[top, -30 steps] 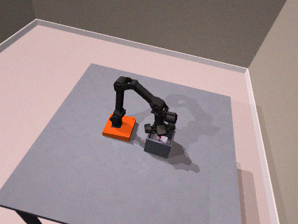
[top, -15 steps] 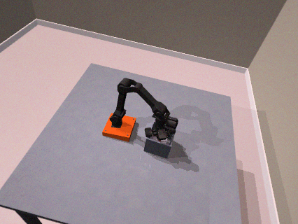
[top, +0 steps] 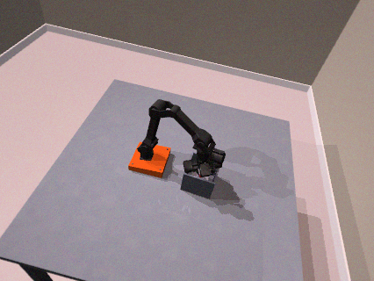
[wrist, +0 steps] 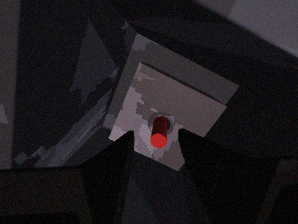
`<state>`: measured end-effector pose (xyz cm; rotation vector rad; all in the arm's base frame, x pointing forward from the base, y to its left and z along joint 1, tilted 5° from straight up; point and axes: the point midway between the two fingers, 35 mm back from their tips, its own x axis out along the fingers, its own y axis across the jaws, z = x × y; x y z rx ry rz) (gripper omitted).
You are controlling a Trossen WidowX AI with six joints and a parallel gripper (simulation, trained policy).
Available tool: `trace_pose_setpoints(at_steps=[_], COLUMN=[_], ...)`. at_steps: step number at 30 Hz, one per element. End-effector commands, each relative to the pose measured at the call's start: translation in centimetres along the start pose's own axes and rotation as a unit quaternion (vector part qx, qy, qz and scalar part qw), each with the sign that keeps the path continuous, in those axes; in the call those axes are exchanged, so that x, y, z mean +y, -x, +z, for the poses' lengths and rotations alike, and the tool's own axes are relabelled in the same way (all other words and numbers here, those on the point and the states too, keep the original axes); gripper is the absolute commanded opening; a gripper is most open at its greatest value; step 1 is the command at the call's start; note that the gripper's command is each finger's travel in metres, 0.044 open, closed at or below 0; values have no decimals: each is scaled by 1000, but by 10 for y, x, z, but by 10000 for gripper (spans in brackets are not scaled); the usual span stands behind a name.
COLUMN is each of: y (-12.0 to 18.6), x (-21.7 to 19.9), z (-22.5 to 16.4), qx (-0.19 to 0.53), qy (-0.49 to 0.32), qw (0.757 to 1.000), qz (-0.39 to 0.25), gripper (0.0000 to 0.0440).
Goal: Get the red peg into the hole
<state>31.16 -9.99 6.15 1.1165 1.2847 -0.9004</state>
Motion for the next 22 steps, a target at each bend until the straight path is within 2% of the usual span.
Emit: trace_pose_setpoints(at_steps=[1, 22], y=[13, 77], x=[7, 38], z=[5, 24], qx=[15, 50], qy=[-2, 3], qw=[1000, 989], qz=[22, 138], gripper=[197, 237])
